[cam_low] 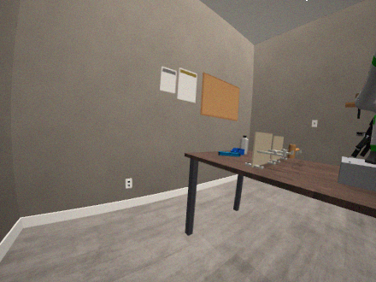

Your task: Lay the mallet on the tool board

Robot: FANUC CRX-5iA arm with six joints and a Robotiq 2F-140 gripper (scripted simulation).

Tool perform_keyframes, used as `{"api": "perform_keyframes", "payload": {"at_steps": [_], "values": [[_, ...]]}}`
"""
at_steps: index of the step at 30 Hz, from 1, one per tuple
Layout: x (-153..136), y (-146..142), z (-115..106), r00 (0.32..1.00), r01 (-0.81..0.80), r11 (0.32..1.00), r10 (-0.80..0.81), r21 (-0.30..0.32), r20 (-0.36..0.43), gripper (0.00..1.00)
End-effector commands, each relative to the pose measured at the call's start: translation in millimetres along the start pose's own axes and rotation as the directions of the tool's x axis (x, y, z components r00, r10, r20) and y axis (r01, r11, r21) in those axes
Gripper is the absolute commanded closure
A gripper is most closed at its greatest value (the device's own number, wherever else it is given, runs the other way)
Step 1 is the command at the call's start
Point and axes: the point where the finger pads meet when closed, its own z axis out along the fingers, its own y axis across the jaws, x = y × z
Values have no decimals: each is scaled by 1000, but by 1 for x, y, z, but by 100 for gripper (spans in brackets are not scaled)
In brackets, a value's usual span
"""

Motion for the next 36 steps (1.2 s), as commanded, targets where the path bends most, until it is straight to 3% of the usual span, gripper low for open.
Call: {"api": "perform_keyframes", "payload": {"at_steps": [1, 23, 28, 32, 34, 36], "values": [[0, 1, 0, 1000, 1, 1000, -1, -1, 0, 0], [5, -1, 0, 1000, 4, 1000, -4, 4, 1, 0], [28, -9, 0, 1000, 20, 999, -20, 29, 7, 0], [63, -25, 1, 999, 44, 997, -46, 68, 21, 0], [63, -25, 1, 999, 44, 997, -46, 68, 21, 0], [87, -38, 0, 997, 60, 994, -64, 92, 32, 0]]}}
